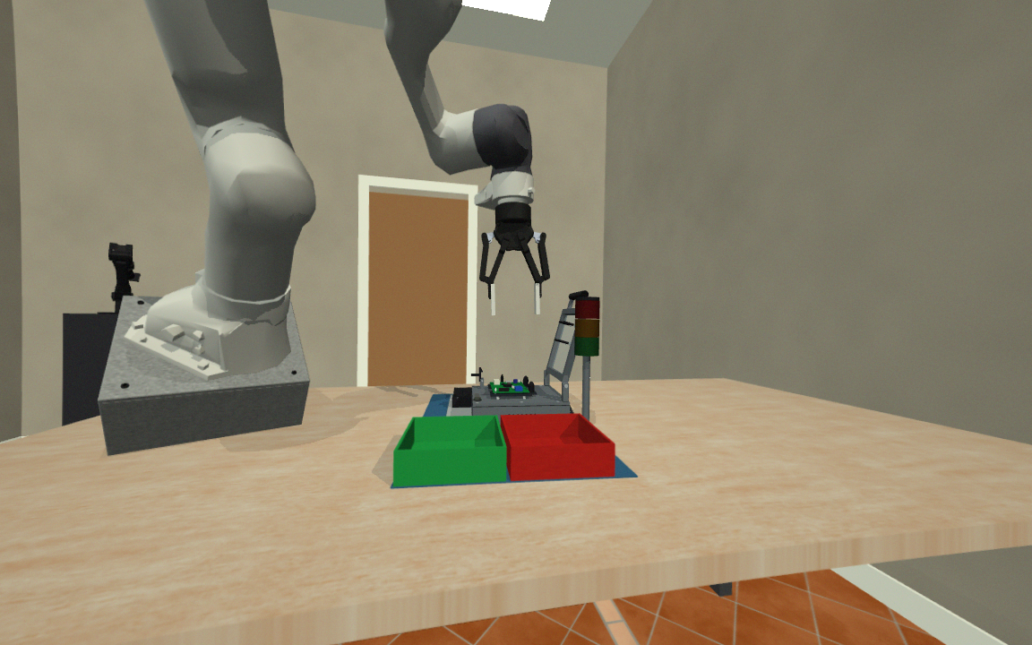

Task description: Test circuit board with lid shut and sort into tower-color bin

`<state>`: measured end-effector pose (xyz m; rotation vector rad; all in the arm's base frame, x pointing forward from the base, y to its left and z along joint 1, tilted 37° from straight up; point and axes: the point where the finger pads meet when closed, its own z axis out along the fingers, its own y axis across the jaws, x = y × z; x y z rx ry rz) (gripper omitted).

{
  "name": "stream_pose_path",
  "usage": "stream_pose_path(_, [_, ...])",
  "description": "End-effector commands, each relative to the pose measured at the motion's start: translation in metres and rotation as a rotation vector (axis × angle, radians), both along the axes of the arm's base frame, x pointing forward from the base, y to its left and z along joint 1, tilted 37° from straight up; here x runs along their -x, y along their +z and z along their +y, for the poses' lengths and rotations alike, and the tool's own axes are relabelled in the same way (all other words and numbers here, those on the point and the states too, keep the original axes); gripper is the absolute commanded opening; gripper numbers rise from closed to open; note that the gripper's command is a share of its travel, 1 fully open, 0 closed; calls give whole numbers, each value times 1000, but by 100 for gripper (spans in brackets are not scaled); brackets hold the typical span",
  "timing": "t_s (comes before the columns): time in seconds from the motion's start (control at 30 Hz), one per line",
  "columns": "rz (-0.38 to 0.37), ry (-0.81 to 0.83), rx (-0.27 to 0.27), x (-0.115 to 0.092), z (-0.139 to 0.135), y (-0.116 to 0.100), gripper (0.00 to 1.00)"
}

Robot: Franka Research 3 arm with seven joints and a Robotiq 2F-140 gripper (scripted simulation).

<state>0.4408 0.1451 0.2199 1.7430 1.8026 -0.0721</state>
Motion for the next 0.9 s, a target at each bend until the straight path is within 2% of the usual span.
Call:
stream_pose_path(0.0, [48, -1, 47, 22, 2, 24, 58])
stream_pose_path(0.17, [48, -1, 47, 35, 20, 54, 58])
stream_pose_path(0.4, [48, -1, 47, 41, 28, 67, 58])
stream_pose_path(0.63, [48, -1, 47, 42, 29, 69, 58])
stream_pose_path(0.67, [48, -1, 47, 42, 29, 69, 30])
stream_pose_path(0.87, [48, -1, 47, 42, 29, 69, 30])
